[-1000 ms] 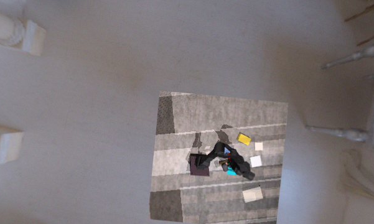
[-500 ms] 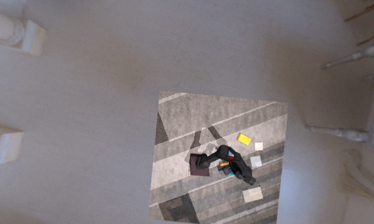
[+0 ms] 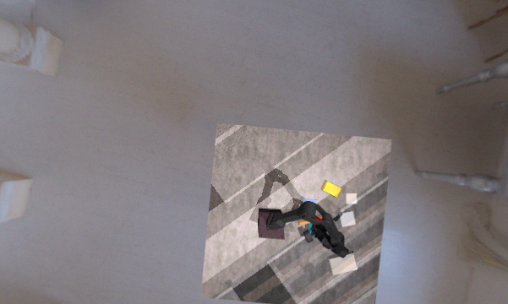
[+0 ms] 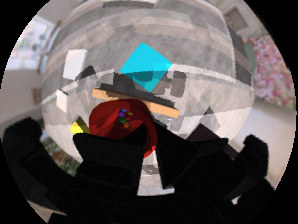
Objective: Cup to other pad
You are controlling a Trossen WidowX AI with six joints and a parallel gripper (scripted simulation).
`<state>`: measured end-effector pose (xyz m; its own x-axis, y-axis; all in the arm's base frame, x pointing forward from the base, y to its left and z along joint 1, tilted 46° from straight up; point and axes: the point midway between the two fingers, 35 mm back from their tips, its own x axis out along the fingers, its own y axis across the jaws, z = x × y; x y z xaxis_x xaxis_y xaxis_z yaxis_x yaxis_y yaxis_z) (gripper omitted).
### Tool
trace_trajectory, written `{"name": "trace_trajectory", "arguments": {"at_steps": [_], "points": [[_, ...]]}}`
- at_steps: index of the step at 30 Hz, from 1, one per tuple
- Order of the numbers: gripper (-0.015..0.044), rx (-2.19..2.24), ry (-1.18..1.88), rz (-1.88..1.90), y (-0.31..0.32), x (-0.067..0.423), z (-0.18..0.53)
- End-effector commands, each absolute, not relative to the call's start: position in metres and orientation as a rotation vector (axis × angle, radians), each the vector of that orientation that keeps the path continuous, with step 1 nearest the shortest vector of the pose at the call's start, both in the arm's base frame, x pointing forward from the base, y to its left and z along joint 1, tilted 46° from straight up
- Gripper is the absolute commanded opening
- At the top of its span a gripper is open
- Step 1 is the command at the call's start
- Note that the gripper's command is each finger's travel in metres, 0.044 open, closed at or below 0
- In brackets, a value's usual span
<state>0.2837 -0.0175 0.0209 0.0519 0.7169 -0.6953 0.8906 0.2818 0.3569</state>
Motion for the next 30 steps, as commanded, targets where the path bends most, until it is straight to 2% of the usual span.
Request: {"name": "trace_trajectory", "arguments": {"at_steps": [1,30], "points": [[0.0000,1.469,1.700,-0.257,-0.025,0.288,0.015],[0.0000,1.467,1.697,-0.258,-0.067,0.306,-0.022]]}}
